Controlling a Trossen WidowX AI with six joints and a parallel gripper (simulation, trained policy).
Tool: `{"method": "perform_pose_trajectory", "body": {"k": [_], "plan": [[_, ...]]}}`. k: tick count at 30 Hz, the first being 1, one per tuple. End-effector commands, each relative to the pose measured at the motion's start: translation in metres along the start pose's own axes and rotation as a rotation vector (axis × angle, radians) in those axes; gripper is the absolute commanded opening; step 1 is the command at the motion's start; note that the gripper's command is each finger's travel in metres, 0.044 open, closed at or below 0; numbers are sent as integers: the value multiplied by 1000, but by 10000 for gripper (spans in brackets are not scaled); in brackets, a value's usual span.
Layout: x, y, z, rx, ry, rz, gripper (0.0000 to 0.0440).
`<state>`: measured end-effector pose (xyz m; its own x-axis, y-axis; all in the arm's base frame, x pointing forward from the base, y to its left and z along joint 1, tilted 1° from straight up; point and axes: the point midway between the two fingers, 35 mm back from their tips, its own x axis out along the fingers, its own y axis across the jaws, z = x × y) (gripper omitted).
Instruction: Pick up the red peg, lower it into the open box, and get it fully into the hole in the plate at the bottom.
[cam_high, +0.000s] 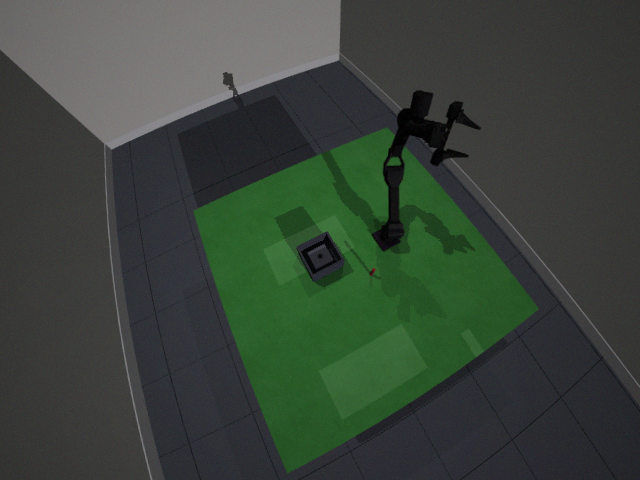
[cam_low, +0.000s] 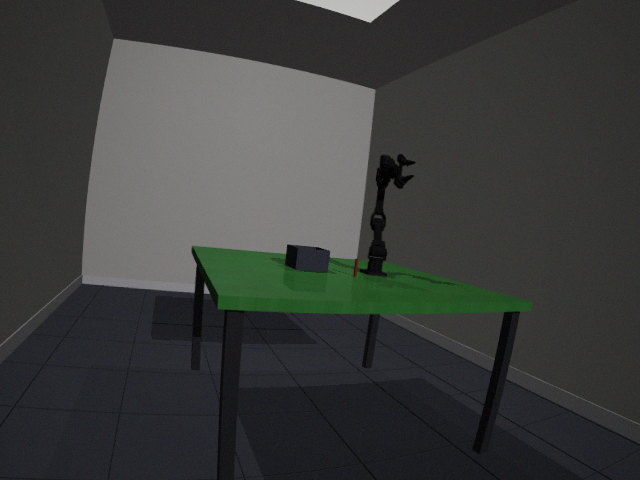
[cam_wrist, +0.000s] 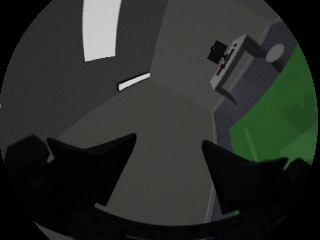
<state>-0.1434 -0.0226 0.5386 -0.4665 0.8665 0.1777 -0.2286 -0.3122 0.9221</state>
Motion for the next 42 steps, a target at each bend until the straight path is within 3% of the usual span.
{"method": "perform_pose_trajectory", "body": {"k": [1,2,11,20,30,42], "plan": [[3,-4,5,0,-24,-14,424],[7,-8,12,6,-49,-32,440],[40,-71,76,136,-242,-243,440],[51,-144,131,285,-409,-463,440],[39,-230,175,457,-576,-716,440],[1,-332,201,688,-737,-1024,440]]}}
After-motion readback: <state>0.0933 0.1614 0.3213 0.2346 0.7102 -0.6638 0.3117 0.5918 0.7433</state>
